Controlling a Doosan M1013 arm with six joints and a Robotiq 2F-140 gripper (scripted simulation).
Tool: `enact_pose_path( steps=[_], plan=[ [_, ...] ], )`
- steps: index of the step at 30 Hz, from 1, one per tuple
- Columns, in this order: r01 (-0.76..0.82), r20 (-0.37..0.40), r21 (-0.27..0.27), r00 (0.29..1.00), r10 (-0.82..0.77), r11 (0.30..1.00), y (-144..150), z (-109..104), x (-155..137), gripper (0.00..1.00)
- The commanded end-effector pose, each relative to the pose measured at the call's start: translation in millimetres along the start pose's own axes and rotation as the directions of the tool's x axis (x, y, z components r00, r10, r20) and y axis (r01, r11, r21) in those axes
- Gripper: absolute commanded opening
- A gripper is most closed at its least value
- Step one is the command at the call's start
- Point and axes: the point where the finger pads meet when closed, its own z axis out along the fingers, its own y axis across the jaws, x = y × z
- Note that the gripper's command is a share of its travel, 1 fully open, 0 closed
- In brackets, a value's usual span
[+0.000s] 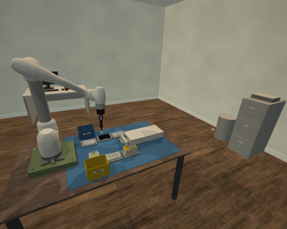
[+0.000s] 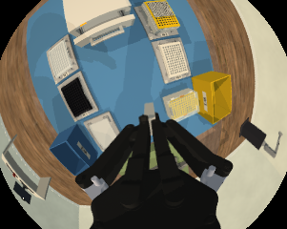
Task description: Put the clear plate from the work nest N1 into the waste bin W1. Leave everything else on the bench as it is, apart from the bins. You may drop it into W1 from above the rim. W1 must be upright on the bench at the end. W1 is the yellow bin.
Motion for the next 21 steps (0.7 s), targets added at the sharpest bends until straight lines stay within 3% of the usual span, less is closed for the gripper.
enact_pose_path(
  steps=[1,5,19,20,21],
  plan=[
    [0.119,-0.020,0.120,0.993,-0.117,0.986,-8.2,-12.2,2.3,0.10],
    [0.214,-0.079,0.196,0.976,-0.202,0.957,-15.0,-26.9,7.5,0.10],
    [0.215,-0.079,0.197,0.976,-0.203,0.957,-15.6,-28.2,8.0,0.10],
    [0.204,-0.077,0.198,0.978,-0.192,0.959,-18.8,-27.8,10.4,0.70],
    [0.204,-0.077,0.198,0.978,-0.192,0.959,-21.9,-27.4,12.7,0.70]
  ],
)
